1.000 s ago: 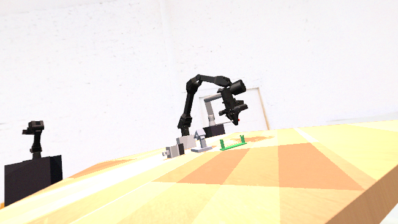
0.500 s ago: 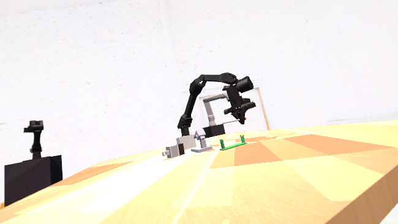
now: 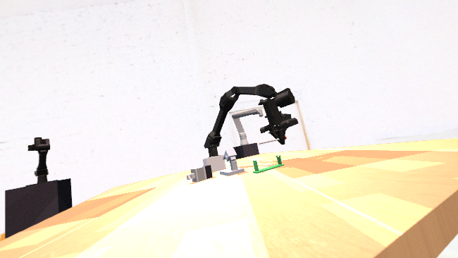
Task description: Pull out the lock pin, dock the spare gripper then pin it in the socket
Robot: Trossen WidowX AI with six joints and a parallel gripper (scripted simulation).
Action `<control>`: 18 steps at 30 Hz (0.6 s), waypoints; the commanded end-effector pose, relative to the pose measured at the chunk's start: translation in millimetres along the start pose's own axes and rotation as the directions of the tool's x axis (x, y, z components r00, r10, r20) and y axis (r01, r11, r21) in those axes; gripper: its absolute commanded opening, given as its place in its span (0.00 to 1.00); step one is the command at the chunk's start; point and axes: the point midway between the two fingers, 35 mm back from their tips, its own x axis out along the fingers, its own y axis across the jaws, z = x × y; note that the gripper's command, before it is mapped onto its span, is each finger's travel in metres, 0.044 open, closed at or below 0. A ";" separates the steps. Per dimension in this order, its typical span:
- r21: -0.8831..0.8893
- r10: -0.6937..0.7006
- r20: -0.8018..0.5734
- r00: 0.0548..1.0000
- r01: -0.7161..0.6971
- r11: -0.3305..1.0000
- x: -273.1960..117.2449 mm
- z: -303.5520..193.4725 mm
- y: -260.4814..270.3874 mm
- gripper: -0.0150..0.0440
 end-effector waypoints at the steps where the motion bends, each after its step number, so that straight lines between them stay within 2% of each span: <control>1: -0.003 0.007 -0.003 1.000 -0.007 1.000 8.4 -2.2 0.7 0.25; 18: -0.006 -0.012 0.005 1.000 0.012 1.000 33.0 -6.2 -0.2 0.25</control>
